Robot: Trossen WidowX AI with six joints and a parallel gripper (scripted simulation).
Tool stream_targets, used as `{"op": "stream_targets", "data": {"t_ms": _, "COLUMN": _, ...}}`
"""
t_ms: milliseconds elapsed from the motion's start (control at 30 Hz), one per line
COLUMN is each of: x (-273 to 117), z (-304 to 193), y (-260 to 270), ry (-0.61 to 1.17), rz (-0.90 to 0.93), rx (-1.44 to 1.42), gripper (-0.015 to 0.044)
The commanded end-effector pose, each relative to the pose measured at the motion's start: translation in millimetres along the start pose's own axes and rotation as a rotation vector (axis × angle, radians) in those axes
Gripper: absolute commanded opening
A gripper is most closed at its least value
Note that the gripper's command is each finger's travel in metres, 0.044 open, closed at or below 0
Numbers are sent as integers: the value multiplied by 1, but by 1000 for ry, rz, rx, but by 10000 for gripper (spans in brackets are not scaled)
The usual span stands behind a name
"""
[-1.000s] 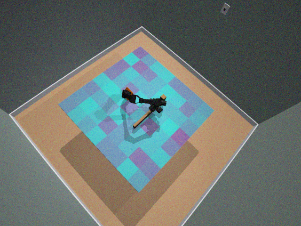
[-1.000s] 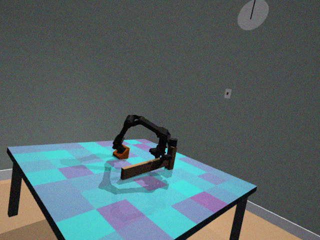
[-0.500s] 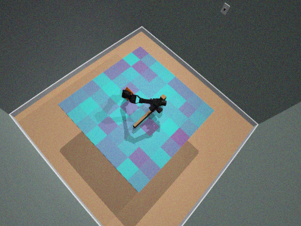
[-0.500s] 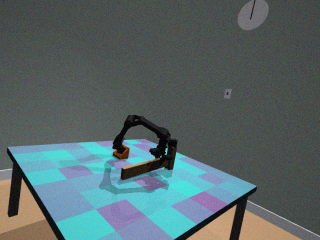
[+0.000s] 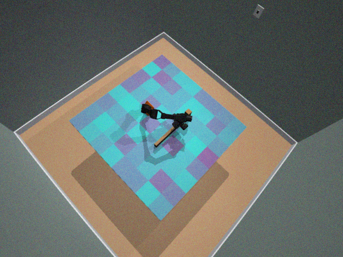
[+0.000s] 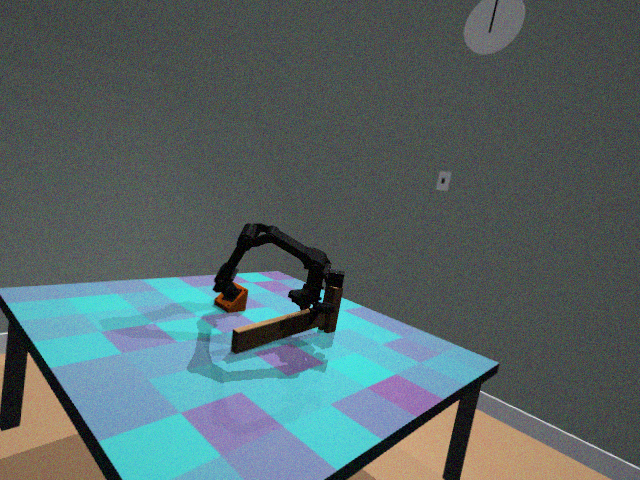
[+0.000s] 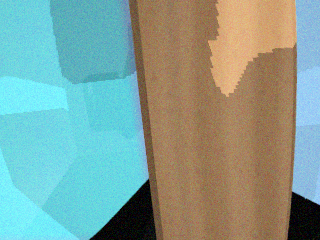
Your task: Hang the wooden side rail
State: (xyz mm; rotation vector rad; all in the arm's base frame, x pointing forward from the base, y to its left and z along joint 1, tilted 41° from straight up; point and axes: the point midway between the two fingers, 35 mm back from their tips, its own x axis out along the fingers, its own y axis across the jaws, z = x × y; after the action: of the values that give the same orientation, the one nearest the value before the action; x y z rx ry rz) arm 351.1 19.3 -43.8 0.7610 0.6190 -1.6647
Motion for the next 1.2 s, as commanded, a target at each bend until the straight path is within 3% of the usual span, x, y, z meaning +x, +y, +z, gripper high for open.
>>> {"op": "stream_targets", "data": {"t_ms": 0, "x": -4, "z": -3, "y": 0, "ry": 6, "rz": 12, "rx": 0, "gripper": 0}}
{"op": "stream_targets", "data": {"t_ms": 1167, "x": 2, "z": -3, "y": 0, "ry": 6, "rz": 12, "rx": 0, "gripper": 0}}
